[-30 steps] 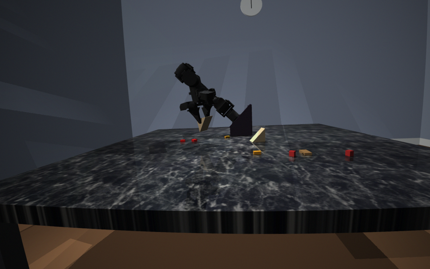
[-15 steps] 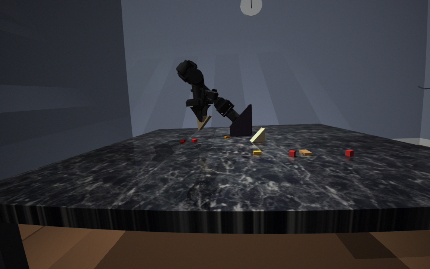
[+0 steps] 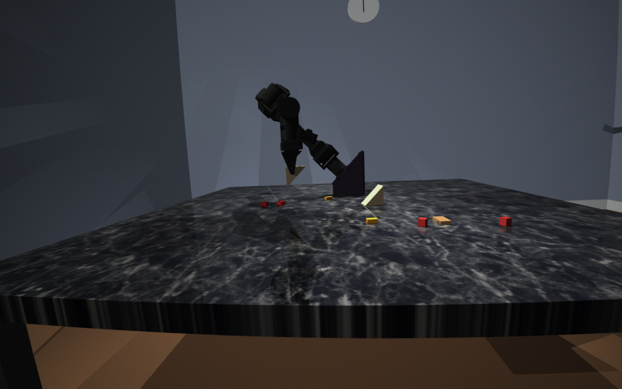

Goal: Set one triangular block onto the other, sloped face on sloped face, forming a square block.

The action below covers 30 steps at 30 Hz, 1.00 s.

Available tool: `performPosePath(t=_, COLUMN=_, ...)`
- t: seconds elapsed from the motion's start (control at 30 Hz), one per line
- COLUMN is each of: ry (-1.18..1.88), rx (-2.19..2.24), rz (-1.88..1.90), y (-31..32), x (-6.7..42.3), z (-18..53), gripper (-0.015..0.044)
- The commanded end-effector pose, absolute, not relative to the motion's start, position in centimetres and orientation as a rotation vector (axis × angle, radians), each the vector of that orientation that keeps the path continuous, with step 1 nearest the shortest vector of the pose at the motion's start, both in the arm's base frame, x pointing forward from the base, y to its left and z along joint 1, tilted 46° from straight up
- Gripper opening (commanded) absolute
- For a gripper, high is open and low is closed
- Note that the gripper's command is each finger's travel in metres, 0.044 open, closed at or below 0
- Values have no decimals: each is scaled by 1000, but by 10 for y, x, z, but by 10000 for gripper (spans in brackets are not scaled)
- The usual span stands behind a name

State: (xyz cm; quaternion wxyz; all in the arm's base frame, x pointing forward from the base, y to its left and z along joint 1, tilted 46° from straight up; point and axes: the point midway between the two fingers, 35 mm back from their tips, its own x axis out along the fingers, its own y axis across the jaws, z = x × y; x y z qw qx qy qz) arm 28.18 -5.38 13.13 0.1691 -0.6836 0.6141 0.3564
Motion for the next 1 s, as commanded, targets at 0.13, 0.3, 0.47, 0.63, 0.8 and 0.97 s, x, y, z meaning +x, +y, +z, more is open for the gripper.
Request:
performPosePath(t=0.13, ry=1727, rx=-1960, rz=1028, y=-35, x=286, z=124, gripper=0)
performPosePath(t=0.3, ry=1711, rx=-1956, rz=1031, y=-13, x=288, z=113, gripper=0)
performPosePath(t=0.47, ry=1703, rx=-1953, rz=1041, y=8, x=287, z=101, gripper=0)
performPosePath(t=0.63, ry=1699, rx=-1950, rz=1049, y=28, x=283, z=89, gripper=0)
performPosePath(t=0.8, ry=1700, rx=-1948, rz=1054, y=49, x=277, z=77, gripper=0)
performPosePath(t=0.97, ry=1706, rx=-1947, rz=1054, y=69, x=270, z=66, gripper=0)
